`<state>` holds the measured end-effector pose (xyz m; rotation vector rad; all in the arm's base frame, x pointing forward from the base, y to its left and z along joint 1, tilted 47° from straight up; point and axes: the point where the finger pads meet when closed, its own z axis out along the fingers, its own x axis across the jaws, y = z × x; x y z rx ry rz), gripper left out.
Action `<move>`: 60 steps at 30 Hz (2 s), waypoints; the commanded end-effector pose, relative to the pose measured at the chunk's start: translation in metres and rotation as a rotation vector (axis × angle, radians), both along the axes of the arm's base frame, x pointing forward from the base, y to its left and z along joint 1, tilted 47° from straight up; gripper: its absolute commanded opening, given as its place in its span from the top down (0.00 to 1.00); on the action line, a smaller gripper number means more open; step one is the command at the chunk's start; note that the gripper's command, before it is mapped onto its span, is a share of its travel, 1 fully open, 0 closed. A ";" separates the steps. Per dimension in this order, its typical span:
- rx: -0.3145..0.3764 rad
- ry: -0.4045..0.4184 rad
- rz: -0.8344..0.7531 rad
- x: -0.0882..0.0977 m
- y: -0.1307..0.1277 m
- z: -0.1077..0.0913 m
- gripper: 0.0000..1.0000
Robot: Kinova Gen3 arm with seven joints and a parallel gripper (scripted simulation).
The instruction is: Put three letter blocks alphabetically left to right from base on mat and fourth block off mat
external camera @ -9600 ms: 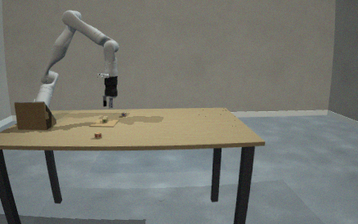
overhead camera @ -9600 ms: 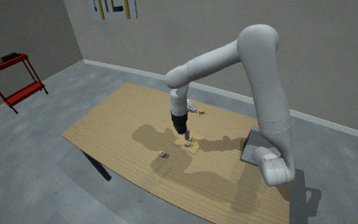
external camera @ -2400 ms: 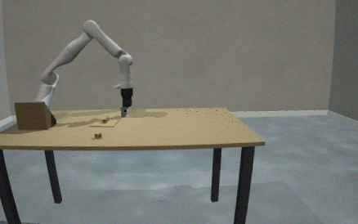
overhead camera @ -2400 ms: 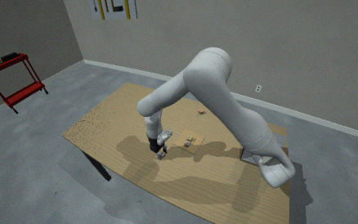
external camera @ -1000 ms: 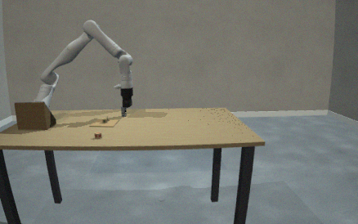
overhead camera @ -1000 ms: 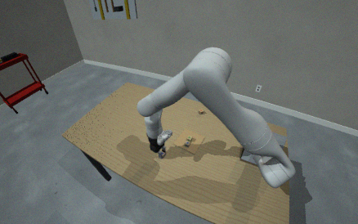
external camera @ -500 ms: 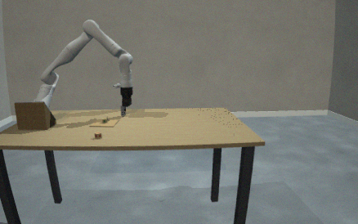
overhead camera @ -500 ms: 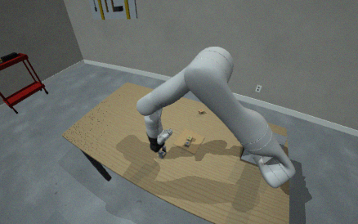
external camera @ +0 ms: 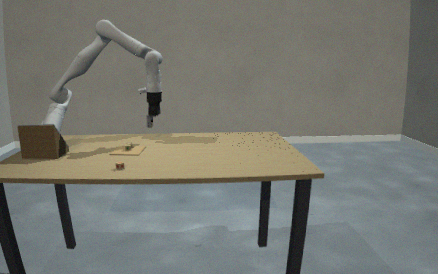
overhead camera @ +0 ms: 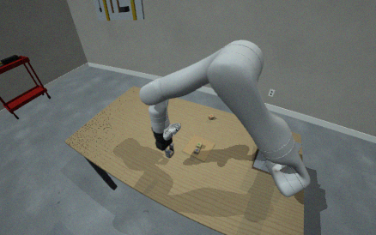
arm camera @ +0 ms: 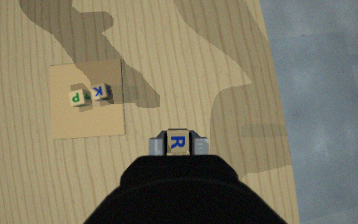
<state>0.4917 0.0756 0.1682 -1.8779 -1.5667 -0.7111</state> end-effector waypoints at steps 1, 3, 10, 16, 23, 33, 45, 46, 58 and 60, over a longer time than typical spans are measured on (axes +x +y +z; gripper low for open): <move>0.000 -0.007 -0.015 0.003 -0.014 0.015 0.51; 0.001 -0.006 -0.015 0.003 -0.015 0.016 0.51; 0.003 -0.005 -0.018 0.003 -0.015 0.014 0.51; 0.003 0.001 -0.022 0.003 -0.016 0.013 0.51; 0.005 0.072 -0.087 -0.002 -0.026 0.001 0.51; 0.017 0.352 -0.353 -0.022 -0.068 -0.044 0.51; 0.027 0.646 -0.626 -0.052 -0.110 -0.088 0.51; 0.029 0.675 -0.654 -0.055 -0.113 -0.092 0.51; 0.050 0.933 -0.896 -0.084 -0.144 -0.126 0.51; 0.052 0.965 -0.927 -0.088 -0.147 -0.130 0.51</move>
